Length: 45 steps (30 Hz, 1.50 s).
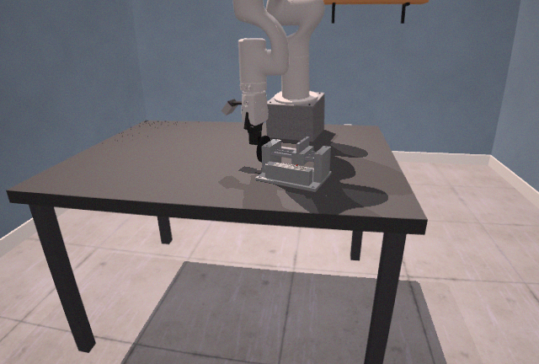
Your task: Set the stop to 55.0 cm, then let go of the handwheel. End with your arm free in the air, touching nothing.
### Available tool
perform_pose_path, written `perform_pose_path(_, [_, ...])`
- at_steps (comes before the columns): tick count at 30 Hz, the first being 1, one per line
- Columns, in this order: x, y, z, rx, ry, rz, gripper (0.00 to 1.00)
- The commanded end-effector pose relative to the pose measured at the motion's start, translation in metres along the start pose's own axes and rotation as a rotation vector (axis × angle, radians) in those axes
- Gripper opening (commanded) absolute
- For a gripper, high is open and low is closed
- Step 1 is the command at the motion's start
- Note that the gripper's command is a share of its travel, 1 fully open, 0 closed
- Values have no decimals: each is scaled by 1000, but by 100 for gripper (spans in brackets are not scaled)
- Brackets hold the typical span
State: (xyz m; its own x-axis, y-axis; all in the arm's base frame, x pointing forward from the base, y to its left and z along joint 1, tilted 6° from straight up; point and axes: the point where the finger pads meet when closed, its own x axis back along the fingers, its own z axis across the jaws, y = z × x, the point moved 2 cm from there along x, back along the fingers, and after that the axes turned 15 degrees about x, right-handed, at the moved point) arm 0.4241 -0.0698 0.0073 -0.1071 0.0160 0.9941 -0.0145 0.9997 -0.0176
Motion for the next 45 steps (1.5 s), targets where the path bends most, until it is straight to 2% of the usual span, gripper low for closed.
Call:
perform_pose_path(1, [1,-1,-3,0,-2,0,6])
perform_pose_path(28, [3,-5,-21,0,-2,0,6])
perform_pose_path(45, [-4,-9,-35,0,-2,0,6])
